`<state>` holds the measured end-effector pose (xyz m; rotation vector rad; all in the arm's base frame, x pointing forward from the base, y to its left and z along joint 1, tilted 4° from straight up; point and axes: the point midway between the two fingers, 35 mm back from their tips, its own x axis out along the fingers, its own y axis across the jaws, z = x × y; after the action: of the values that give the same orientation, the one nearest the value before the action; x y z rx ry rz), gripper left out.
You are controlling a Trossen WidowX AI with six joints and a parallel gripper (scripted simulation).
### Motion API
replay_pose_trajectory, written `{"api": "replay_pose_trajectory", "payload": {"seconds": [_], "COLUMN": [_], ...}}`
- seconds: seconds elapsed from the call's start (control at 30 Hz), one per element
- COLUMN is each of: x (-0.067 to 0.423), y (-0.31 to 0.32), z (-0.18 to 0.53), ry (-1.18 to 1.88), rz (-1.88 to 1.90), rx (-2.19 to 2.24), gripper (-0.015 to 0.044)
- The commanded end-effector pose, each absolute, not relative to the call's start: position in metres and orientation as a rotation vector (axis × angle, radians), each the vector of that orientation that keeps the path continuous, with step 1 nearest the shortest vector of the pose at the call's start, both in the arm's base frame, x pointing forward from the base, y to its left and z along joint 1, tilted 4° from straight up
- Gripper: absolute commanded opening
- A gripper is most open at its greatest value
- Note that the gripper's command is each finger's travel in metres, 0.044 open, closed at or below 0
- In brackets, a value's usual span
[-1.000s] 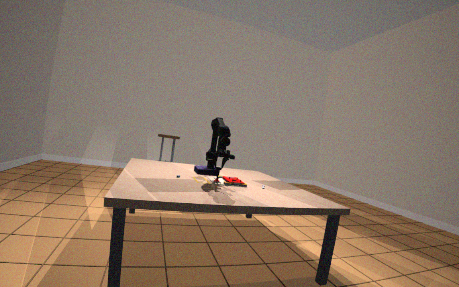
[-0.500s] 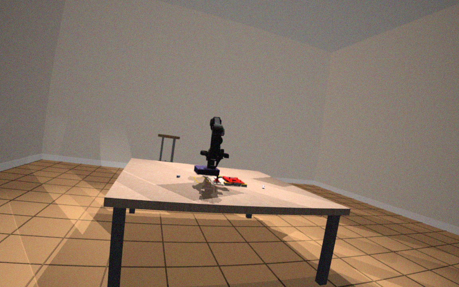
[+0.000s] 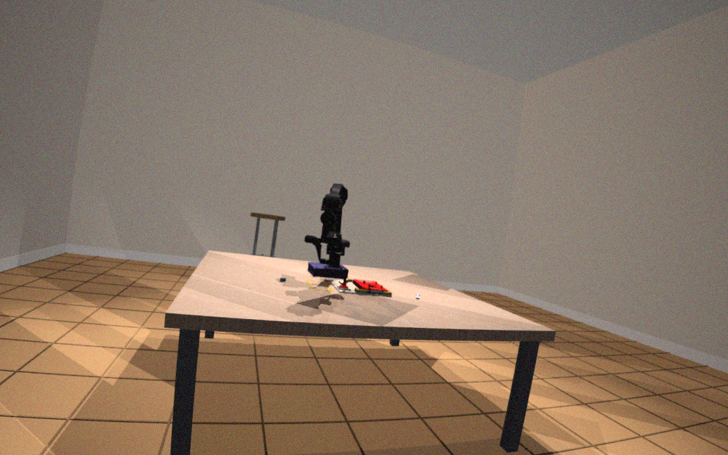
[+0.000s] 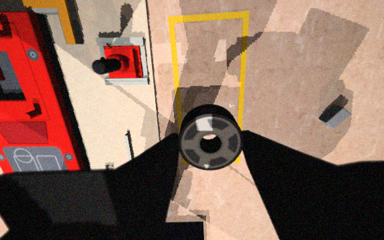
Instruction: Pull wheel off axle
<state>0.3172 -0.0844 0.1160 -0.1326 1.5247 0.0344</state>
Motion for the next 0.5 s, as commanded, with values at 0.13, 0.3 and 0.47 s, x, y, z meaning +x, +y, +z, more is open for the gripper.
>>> {"api": "replay_pose_trajectory", "payload": {"seconds": [0.13, 0.3, 0.47], "x": [0.312, 0.312, 0.315], "y": [-0.094, -0.094, -0.096], "z": [0.113, 0.099, 0.084], "ry": [1.515, 1.515, 1.515], "rz": [0.038, 0.038, 0.038], "rx": [-0.135, -0.135, -0.135], "gripper": [0.0000, 0.0000, 0.0000]}}
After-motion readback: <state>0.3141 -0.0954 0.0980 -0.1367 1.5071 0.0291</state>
